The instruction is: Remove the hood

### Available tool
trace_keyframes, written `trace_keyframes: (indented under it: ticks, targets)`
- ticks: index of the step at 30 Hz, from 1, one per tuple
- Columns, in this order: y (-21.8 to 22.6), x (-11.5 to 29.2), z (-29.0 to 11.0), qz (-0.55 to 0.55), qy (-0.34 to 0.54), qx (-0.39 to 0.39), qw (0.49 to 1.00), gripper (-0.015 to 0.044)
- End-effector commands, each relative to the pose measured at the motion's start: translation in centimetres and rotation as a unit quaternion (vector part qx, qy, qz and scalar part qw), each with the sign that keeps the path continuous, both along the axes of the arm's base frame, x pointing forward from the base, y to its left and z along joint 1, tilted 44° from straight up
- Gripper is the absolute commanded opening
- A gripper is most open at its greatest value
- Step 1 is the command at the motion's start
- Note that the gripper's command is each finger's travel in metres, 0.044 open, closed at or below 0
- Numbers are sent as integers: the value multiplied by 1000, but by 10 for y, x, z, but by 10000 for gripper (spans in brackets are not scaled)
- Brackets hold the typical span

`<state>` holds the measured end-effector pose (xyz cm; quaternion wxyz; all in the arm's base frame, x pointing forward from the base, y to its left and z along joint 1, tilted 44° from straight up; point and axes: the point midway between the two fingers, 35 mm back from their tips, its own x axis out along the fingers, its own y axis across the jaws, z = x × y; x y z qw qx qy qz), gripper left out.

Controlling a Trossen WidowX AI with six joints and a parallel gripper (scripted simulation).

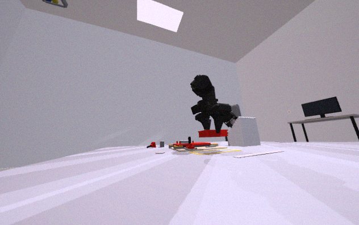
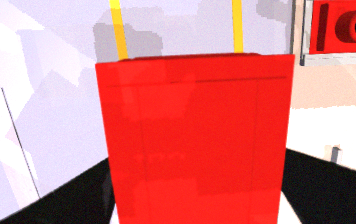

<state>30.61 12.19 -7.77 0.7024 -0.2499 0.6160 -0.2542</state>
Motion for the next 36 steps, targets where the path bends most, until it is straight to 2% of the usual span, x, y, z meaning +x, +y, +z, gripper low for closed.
trace_keyframes:
  ticks: [1,36]
  targets:
    - [-5,-2,-5,0,5,-5,1000,0]
    - [-20,-1,-19,0,5,-6,1000,0]
